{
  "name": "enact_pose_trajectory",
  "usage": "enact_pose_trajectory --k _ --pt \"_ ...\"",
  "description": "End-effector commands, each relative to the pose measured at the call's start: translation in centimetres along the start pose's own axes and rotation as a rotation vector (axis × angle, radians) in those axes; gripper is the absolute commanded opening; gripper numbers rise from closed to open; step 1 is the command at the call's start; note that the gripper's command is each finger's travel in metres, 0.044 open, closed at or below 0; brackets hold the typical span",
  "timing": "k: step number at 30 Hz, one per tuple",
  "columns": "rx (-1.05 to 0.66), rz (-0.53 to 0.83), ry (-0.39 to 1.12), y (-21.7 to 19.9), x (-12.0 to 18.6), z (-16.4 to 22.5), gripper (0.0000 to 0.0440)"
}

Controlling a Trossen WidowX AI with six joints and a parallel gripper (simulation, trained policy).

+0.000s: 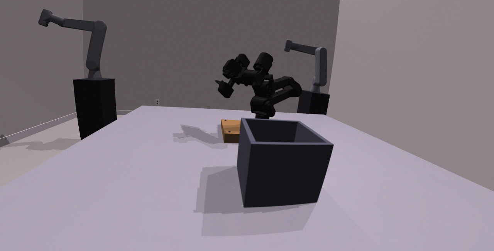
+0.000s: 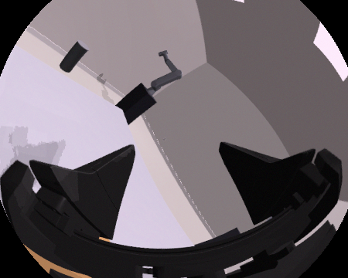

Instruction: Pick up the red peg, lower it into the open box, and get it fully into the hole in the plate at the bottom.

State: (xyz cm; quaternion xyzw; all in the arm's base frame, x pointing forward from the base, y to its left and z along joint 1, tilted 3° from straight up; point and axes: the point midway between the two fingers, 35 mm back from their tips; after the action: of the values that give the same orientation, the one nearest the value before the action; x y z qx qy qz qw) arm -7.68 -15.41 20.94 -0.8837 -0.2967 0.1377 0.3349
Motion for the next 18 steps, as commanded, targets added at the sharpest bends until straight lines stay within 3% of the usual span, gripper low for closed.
enact_pose_trajectory --k 1,2,18 --pt "-0.005 -0.004 -0.007 -0.1 0.0 -0.3 0.0424" --pt "-0.011 -0.011 -0.019 -0.2 0.1 -0.7 0.0440" --pt "-0.317 -0.260 -0.372 -4.4 2.8 -12.6 0.0440"
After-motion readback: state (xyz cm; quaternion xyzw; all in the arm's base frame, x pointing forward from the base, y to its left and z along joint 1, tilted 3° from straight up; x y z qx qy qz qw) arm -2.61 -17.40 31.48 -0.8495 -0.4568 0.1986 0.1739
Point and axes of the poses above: the point midway between the two fingers, 35 mm back from their tips, its own x axis back along the fingers, its own y axis across the jaws, z = x × y, and after that the axes turned 15 degrees about -x, right-handed
